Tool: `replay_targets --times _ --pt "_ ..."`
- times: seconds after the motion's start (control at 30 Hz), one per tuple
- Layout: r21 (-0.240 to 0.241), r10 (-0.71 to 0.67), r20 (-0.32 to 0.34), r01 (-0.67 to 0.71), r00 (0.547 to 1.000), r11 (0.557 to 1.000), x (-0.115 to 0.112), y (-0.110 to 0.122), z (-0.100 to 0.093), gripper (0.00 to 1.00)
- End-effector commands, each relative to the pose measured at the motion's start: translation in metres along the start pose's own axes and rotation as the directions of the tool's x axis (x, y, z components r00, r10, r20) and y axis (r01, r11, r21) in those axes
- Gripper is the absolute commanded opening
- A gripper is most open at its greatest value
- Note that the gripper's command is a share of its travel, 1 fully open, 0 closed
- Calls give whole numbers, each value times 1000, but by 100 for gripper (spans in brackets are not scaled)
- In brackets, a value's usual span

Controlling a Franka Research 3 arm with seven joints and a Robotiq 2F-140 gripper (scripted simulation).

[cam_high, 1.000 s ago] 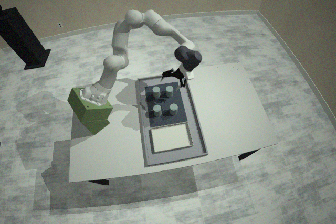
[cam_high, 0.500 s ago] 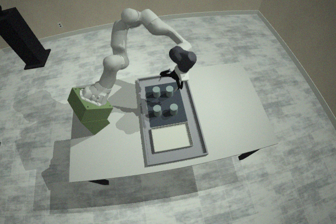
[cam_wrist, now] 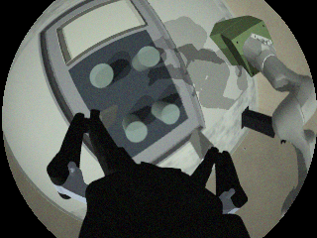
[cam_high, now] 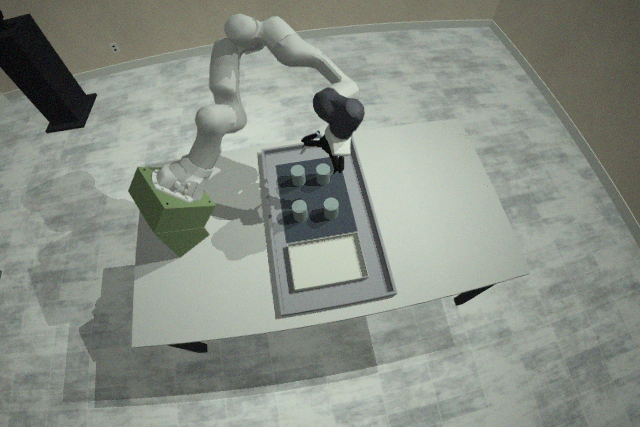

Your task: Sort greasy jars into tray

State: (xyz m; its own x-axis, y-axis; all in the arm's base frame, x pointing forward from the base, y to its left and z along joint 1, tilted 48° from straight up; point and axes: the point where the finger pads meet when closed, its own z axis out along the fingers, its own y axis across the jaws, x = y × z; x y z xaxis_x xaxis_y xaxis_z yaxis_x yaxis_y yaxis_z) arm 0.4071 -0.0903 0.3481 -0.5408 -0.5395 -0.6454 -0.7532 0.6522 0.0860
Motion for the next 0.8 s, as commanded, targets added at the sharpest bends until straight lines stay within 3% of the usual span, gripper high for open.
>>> replay_targets --times 0.0,0.23,0.27,0.5,0.53,0.77 --pt "36 99 29 -100 995 994 4 -2 -3 100" --pt "36 99 29 -100 995 994 4 -2 -3 100" --pt "70 197 72 -202 978 977 11 -1 -6 100" --pt "70 197 72 -202 978 977 11 -1 -6 100" --pt "98 282 114 -293 953 951 18 1 -8 100" --pt "98 282 114 -293 953 951 18 1 -8 100"
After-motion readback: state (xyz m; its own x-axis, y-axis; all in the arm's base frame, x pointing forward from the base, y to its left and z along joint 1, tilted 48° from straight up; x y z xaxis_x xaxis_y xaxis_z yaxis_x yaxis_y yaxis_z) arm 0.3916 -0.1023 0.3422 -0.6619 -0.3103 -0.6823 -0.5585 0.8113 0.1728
